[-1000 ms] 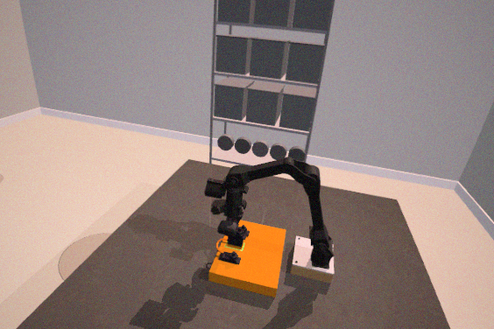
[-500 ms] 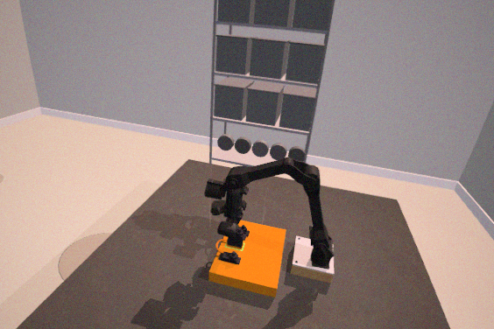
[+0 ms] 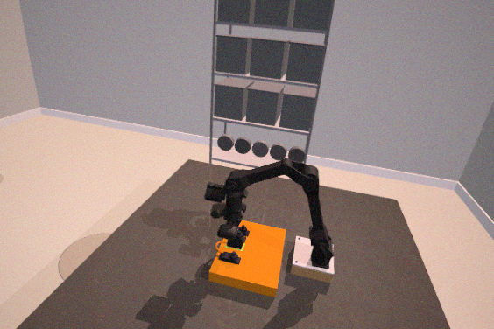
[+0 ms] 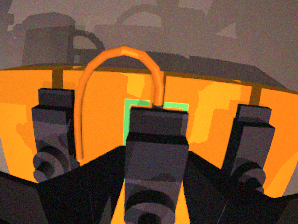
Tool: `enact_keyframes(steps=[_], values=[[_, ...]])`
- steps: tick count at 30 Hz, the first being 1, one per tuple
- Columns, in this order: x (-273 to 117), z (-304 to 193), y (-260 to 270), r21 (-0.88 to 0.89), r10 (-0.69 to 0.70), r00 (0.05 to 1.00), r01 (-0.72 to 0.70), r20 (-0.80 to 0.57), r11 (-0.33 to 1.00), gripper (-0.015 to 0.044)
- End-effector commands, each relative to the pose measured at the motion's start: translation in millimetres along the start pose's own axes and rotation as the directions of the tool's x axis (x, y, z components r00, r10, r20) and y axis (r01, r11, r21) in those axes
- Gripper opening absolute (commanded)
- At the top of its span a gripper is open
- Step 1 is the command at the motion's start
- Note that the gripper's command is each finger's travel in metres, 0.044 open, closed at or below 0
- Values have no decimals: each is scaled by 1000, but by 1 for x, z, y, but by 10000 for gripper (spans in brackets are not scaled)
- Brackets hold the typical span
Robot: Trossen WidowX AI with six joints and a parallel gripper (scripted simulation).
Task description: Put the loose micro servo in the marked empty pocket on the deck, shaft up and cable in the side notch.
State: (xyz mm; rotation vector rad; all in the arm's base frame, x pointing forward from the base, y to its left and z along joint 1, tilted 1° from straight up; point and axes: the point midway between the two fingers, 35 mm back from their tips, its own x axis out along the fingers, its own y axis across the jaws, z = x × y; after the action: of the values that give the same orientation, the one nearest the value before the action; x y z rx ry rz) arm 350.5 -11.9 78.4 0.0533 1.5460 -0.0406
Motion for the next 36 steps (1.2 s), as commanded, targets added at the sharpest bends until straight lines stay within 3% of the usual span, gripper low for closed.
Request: enact_keyframes(steps=[1,33,36], values=[[4,0,0,-2,1,1000,-1,0,1000,0],[36,0,0,-2,1,1000,-1,0,1000,0],[34,-1,0,-2,1,1000,-1,0,1000,79]])
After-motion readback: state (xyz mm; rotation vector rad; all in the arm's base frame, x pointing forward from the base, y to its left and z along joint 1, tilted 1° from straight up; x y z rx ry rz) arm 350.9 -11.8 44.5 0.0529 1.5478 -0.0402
